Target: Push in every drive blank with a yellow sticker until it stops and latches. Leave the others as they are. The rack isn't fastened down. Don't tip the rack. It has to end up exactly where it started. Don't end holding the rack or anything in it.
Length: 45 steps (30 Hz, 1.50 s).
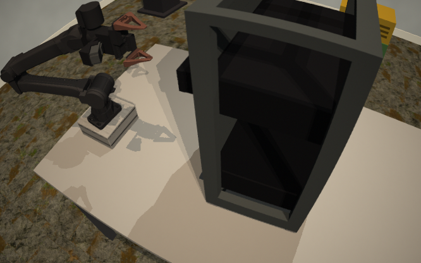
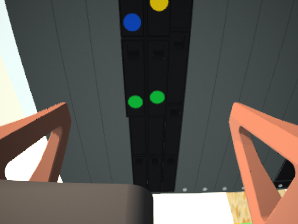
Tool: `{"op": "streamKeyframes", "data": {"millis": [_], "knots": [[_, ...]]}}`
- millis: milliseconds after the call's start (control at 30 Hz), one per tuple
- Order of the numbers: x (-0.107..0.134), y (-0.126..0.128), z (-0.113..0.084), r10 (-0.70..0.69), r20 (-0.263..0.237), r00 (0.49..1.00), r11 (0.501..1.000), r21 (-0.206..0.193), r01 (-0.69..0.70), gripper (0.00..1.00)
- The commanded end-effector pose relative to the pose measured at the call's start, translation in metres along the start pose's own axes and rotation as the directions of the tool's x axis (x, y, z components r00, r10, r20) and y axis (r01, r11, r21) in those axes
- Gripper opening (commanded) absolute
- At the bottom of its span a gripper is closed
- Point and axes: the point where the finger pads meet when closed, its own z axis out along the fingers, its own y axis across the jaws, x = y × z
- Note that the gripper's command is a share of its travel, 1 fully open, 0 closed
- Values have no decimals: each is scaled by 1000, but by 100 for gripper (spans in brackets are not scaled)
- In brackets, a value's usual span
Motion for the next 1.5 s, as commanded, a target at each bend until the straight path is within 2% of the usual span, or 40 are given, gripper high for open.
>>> {"op": "streamKeyframes", "data": {"millis": [0,267,333,367,400,533,700,933,1467], "knots": [[11,45,9,12,-22,1000,997,-75,-14,100],[44,50,54,19,-23,1000,997,-74,-21,100],[44,50,54,19,-23,1000,997,-74,-21,100],[43,50,61,19,-6,1000,997,-74,-20,100],[52,50,65,20,-23,1000,997,-74,-22,100],[67,52,85,22,-24,999,997,-73,-23,100],[75,52,100,22,-17,1000,997,-72,-23,100],[77,56,100,29,-21,999,996,-81,-30,100],[78,53,102,25,-21,999,997,-75,-27,100]]}}
